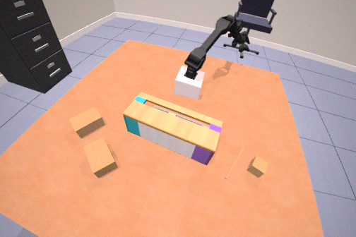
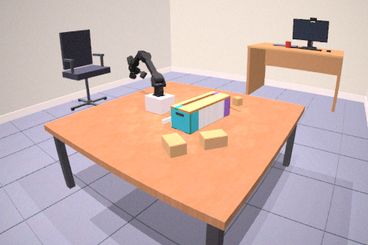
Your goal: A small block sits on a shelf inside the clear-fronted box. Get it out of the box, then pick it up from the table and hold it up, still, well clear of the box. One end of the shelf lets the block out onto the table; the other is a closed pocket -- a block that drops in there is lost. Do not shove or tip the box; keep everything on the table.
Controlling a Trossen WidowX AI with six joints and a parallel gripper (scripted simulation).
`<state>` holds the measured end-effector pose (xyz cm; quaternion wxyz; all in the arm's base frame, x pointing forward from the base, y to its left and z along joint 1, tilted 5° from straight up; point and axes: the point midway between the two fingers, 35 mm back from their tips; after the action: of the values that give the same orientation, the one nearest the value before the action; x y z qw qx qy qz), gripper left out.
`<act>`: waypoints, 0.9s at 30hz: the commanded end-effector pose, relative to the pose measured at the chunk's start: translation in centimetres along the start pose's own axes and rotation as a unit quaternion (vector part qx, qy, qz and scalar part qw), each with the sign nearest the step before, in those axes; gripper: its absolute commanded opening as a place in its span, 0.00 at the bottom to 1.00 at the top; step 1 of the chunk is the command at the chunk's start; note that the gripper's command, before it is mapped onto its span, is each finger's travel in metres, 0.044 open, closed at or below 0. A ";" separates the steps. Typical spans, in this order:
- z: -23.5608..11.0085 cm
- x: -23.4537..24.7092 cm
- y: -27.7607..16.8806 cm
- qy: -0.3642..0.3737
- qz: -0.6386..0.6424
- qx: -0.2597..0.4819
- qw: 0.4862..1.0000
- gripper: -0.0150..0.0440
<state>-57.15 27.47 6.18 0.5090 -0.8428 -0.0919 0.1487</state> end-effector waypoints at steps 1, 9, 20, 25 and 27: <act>0.1 0.2 -0.1 0.002 0.002 0.000 1.000 0.93; 4.9 9.8 -5.1 0.086 0.063 -0.015 0.994 0.93; 8.1 28.4 -11.4 0.229 0.183 -0.034 0.955 0.93; 6.7 36.0 -13.8 0.285 0.240 -0.031 0.927 0.93; 5.8 39.0 -14.6 0.307 0.263 -0.029 0.914 0.93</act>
<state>-26.88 50.30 9.39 0.4400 -0.8642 0.2434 0.0168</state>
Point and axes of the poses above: the point midway between the two fingers, 35 mm back from their tips, its own z axis out along the fingers, its own x axis across the jaws, y = z × x, and after that the axes turned 13 degrees about -z, right-handed
